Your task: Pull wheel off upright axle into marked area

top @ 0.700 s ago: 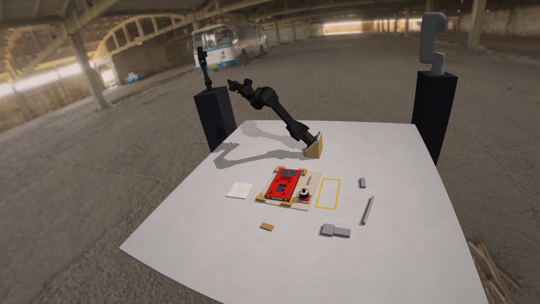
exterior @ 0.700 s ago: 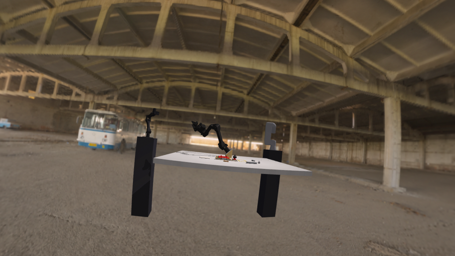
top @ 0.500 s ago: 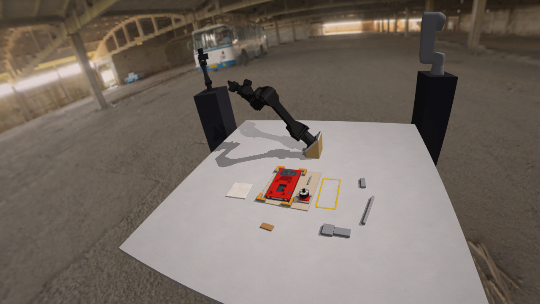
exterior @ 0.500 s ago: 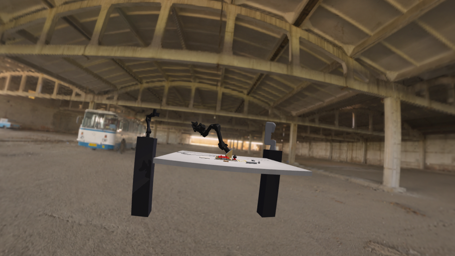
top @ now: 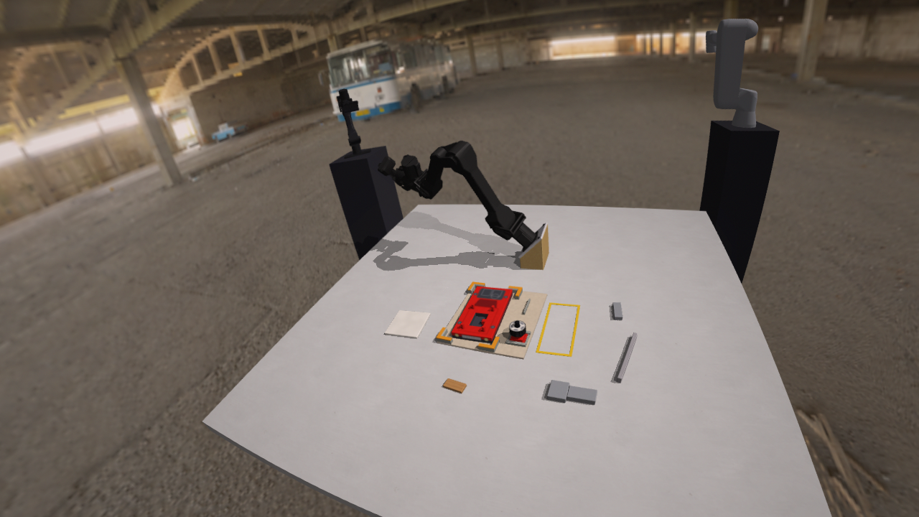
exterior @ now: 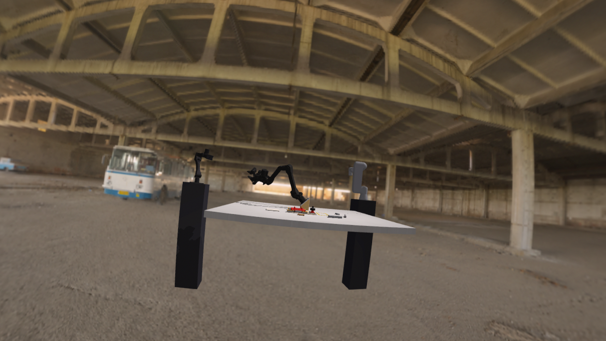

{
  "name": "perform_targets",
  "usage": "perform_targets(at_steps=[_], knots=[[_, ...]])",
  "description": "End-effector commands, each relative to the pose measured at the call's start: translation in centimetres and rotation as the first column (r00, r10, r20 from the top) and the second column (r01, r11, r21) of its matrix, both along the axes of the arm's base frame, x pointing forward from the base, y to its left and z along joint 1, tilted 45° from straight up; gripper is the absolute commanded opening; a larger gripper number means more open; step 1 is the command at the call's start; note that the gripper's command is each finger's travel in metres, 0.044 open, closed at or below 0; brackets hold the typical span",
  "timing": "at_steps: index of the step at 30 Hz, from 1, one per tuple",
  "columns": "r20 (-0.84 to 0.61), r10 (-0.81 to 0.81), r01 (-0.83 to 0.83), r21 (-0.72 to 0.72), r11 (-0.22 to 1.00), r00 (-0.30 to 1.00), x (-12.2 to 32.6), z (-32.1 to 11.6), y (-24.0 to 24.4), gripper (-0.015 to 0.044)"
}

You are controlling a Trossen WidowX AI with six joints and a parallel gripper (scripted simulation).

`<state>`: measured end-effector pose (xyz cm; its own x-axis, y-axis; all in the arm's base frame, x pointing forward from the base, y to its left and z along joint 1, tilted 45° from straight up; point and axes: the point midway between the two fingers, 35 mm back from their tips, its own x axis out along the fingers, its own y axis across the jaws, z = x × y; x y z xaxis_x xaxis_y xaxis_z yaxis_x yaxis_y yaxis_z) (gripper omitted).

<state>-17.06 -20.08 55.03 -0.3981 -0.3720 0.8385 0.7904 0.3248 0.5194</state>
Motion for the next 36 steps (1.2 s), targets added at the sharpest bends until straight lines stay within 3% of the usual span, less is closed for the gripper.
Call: perform_targets(at_steps=[1, 10, 20, 36], knots=[[0.047, 0.059, -0.062, 0.072, 0.995, 0.997, 0.7, -0.8, -3.3, 0.03], [0.145, 0.203, -0.235, 0.267, 0.935, 0.968, 4.6, -3.6, -11.4, 0.03], [0.216, 0.338, -0.401, 0.486, 0.776, 0.916, 12.6, -7.8, -18.6, 0.03], [0.242, 0.528, -0.486, 0.78, 0.393, 0.814, 29.4, -15.5, -22.8, 0.03]])
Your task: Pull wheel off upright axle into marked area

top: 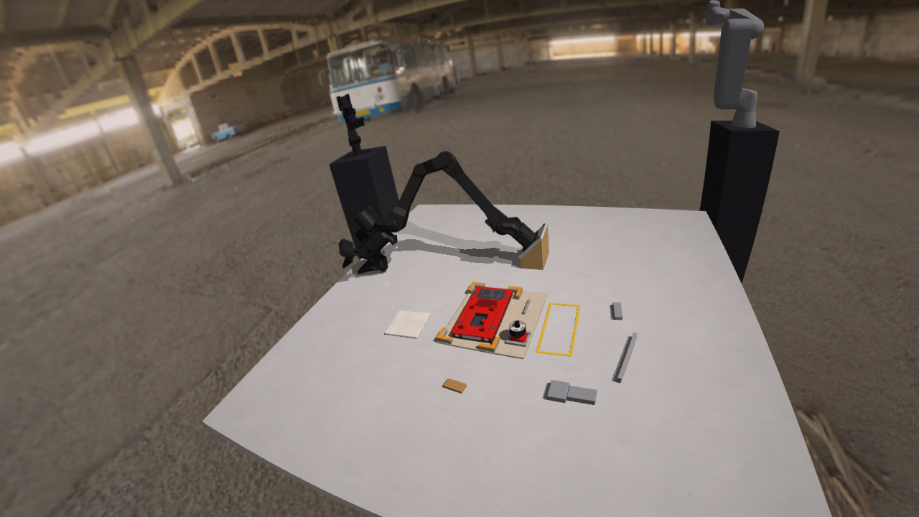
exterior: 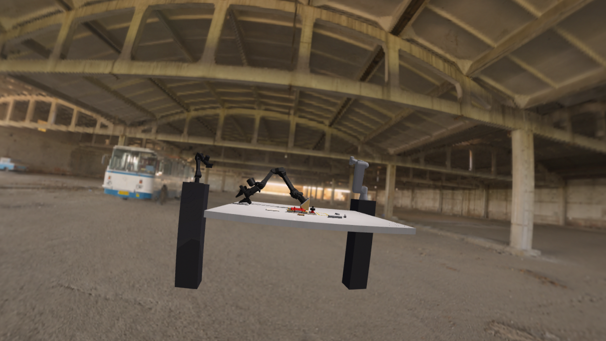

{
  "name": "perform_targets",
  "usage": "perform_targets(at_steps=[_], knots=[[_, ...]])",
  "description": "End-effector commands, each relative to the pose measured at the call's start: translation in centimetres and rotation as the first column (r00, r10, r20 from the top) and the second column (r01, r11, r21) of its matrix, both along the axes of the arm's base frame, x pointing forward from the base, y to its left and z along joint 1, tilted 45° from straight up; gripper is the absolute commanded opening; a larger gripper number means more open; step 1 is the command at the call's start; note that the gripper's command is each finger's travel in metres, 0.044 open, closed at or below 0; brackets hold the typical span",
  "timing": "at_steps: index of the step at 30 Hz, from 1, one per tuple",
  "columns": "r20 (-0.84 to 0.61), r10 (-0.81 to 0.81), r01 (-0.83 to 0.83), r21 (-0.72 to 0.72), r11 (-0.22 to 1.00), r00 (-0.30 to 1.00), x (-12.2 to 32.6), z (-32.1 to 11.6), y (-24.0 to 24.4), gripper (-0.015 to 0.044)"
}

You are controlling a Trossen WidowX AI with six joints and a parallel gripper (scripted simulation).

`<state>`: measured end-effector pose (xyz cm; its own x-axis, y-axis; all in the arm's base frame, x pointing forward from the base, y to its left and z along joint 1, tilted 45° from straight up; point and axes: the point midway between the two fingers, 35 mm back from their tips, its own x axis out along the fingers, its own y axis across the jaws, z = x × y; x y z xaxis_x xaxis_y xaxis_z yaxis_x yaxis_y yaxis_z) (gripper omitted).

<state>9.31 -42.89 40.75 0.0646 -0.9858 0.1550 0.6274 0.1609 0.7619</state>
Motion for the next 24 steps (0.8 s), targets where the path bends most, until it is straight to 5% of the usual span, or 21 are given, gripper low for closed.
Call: perform_targets(at_steps=[1, 24], knots=[[-0.054, 0.076, -0.072, 0.077, 0.994, 0.996, 4.2, -1.8, 0.0, 0.03], [-0.325, 0.536, -0.326, 0.519, 0.79, 0.779, 24.9, -14.8, 9.0, 0.03]])
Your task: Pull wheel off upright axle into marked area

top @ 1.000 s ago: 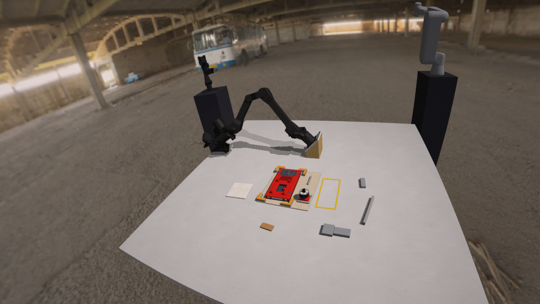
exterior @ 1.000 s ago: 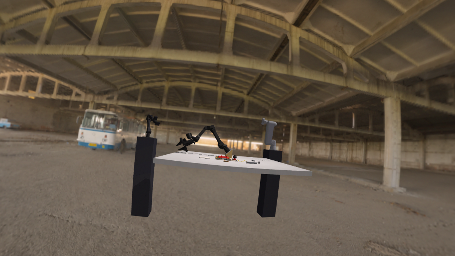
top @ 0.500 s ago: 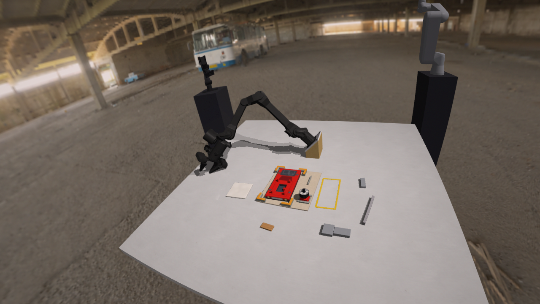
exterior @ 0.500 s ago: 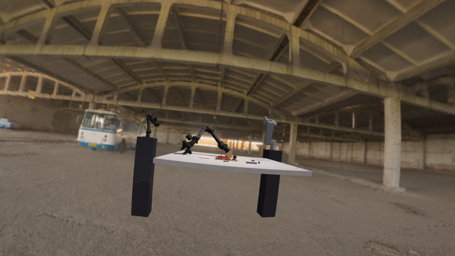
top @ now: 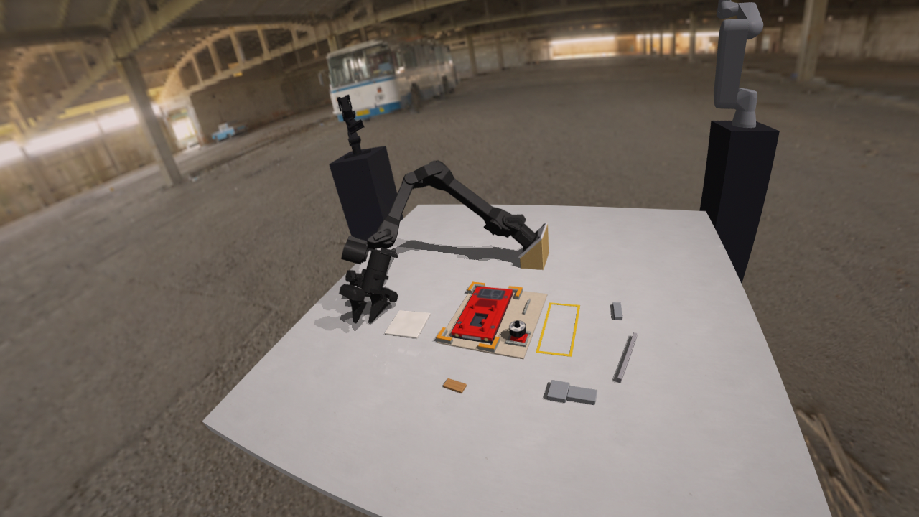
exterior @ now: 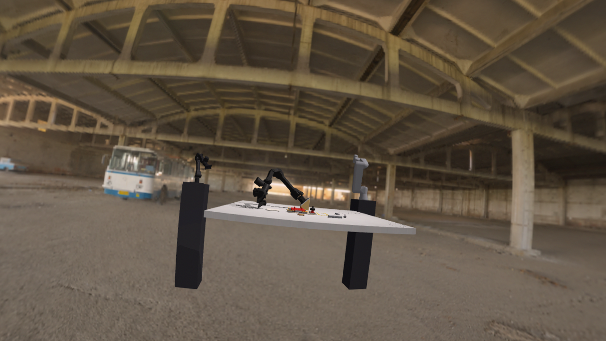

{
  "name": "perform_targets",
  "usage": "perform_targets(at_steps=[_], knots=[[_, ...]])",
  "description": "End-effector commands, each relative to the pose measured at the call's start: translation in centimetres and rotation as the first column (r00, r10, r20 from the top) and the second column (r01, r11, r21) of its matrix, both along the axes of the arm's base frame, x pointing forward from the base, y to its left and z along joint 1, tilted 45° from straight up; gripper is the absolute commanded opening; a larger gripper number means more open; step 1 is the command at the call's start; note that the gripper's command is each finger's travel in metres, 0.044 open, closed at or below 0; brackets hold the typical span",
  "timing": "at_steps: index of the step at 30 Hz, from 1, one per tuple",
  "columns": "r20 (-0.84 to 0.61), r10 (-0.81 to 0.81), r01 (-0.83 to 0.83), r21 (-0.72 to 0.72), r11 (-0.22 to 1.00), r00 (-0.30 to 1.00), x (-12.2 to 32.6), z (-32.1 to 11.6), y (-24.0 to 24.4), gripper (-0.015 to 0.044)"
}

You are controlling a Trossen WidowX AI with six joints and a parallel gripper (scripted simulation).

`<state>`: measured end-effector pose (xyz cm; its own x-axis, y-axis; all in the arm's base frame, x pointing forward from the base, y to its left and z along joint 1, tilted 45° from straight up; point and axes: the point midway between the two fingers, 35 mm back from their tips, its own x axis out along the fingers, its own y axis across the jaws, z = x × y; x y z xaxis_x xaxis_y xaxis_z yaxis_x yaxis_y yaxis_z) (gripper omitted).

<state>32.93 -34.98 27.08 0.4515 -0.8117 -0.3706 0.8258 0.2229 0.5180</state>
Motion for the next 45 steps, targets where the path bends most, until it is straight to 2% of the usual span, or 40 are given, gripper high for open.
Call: perform_targets(at_steps=[1, 10, 19, 27, 34, 36, 45], knots=[[-0.082, 0.047, -0.044, 0.043, 0.998, 0.996, 2.1, -2.0, 1.8, 0.03], [-0.387, 0.24, -0.168, 0.211, 0.963, 0.89, 7.2, -10.3, 9.7, 0.03], [-0.668, 0.41, -0.254, 0.324, 0.912, 0.621, 8.8, -17.7, 19.1, 0.03], [-0.863, 0.47, -0.326, 0.398, 0.858, 0.183, 7.3, -22.4, 28.7, 0.03], [-0.908, 0.352, -0.392, 0.416, 0.82, -0.227, 4.4, -24.5, 35.8, 0.03], [-0.906, 0.334, -0.399, 0.416, 0.817, -0.261, 4.2, -24.6, 36.4, 0.03], [-0.906, 0.333, -0.399, 0.416, 0.818, -0.261, 4.4, -24.1, 35.7, 0.03]])
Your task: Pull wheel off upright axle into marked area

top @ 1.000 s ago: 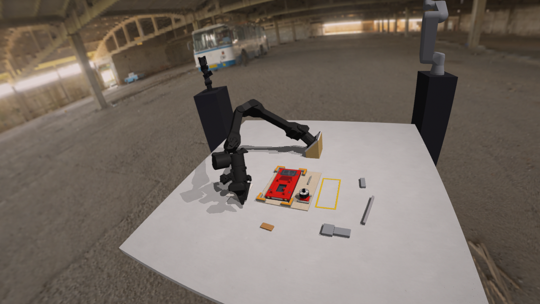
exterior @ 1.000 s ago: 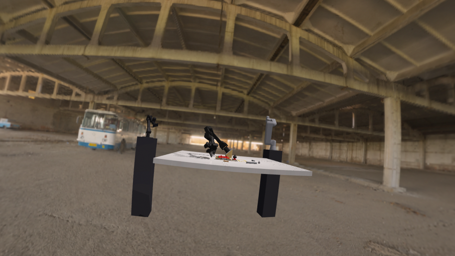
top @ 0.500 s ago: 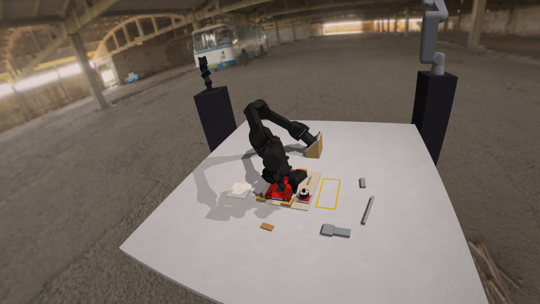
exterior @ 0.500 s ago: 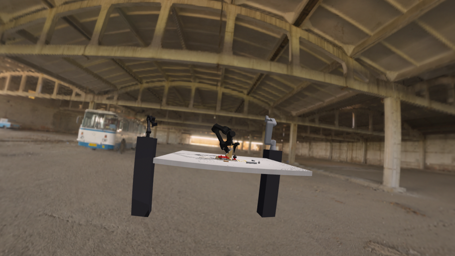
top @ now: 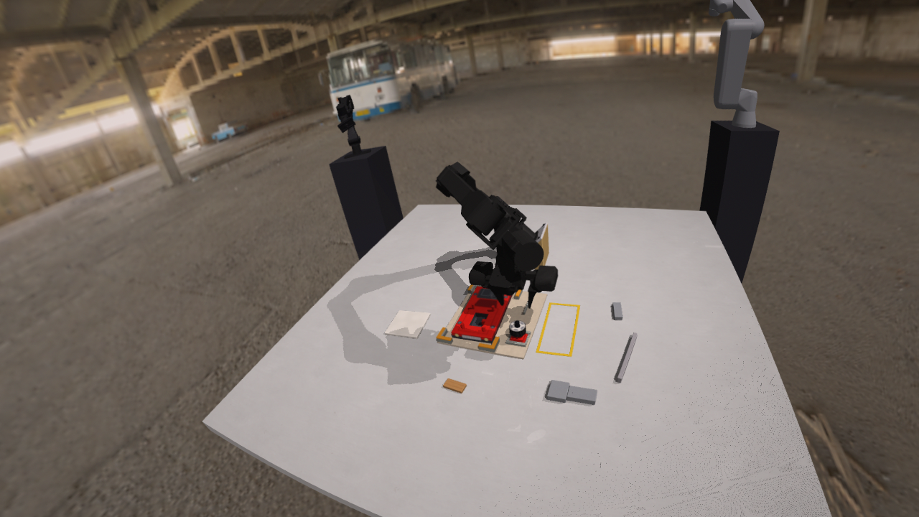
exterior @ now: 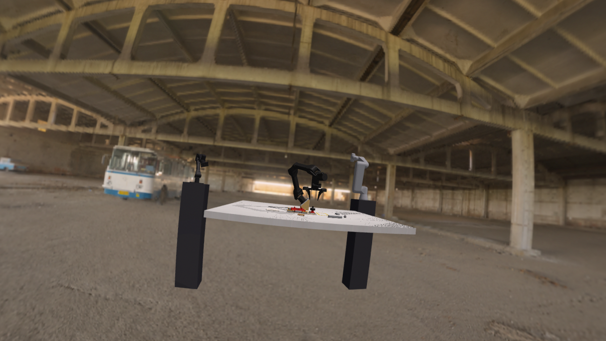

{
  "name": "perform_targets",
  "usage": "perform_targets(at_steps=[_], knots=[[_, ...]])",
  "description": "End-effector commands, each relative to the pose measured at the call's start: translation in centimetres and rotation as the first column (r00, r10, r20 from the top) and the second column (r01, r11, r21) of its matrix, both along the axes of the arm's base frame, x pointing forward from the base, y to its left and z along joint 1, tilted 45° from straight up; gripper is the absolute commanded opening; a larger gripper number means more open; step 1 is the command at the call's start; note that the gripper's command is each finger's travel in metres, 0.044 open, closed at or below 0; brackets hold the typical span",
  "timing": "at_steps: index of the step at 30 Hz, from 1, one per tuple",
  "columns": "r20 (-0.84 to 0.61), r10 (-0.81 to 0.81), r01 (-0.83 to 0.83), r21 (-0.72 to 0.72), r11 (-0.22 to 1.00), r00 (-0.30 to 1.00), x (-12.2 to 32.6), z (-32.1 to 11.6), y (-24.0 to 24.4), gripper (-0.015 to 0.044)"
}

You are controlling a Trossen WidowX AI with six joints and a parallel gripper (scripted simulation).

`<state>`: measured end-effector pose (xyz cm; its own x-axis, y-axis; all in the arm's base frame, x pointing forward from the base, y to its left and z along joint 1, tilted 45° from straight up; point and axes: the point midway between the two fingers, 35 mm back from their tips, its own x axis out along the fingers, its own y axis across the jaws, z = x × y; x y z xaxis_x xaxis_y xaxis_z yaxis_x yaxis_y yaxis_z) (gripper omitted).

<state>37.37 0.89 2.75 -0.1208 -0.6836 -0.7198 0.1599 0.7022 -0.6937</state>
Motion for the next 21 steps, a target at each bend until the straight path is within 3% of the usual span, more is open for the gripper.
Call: perform_targets(at_steps=[1, 18, 21], knots=[[-0.006, 0.007, -0.007, -0.004, 1.0, 1.0, 0.0, 0.2, -0.2, 0.03], [-0.005, 0.007, -0.007, -0.007, 1.0, 1.0, -0.9, -5.2, -5.2, 0.03], [-0.008, -0.006, 0.006, -0.004, 1.0, 1.0, -1.0, -4.9, -5.2, 0.0221]])
